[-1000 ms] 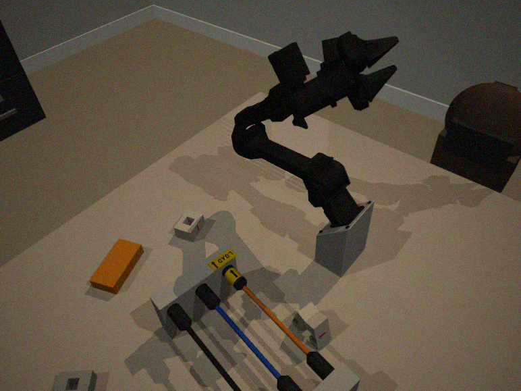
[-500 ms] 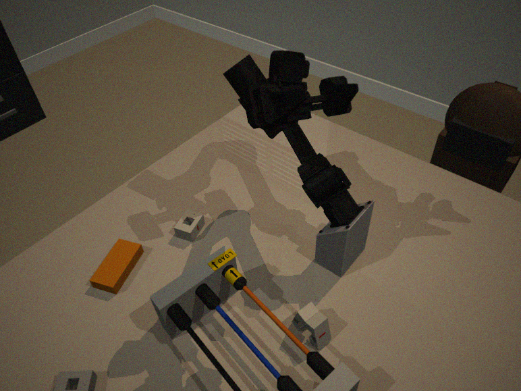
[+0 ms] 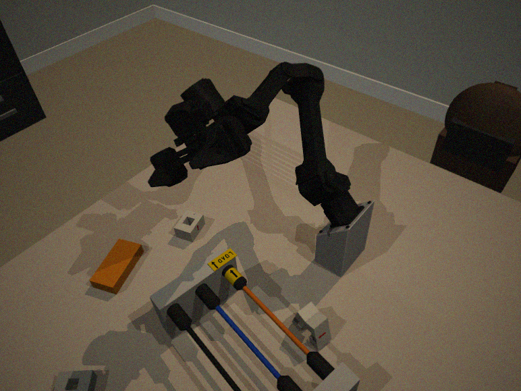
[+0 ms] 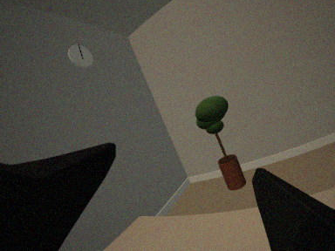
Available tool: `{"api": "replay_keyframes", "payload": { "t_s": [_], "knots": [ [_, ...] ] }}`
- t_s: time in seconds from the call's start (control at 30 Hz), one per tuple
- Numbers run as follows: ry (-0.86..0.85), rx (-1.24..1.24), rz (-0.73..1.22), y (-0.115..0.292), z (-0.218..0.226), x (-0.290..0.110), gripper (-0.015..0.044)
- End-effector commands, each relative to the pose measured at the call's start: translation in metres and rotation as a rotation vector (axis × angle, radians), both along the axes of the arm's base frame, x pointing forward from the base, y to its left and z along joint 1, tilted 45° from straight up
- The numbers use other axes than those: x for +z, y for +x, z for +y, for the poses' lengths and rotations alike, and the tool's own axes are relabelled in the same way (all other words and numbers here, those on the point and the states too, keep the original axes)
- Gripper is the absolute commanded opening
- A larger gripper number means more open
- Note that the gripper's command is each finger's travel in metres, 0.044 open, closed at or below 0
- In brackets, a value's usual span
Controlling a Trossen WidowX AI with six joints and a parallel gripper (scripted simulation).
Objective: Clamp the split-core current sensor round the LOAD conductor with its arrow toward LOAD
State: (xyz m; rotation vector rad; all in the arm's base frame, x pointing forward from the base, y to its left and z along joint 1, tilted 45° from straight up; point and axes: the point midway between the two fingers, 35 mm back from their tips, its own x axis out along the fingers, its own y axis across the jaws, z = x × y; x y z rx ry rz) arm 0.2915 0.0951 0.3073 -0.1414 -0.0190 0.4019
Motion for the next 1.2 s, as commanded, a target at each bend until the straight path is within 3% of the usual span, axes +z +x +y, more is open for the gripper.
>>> {"api": "replay_keyframes", "payload": {
  "t_s": [0.0,0.1,0.4,0.7,0.9,1.17],
  "knots": [
    [0.114,-0.302,-0.018,0.021,-0.071,0.012,0.0440],
    [0.151,-0.398,-0.030,0.024,-0.095,0.016,0.0440],
    [0.156,-0.402,-0.017,0.025,-0.095,0.013,0.0440],
    [0.227,-0.700,0.568,0.018,-0.091,-0.112,0.0440],
    [0.035,-1.026,0.824,-0.033,-0.101,-0.168,0.0440],
    [-0.400,-1.305,0.755,-0.081,-0.121,-0.154,0.0440]
  ]
}}
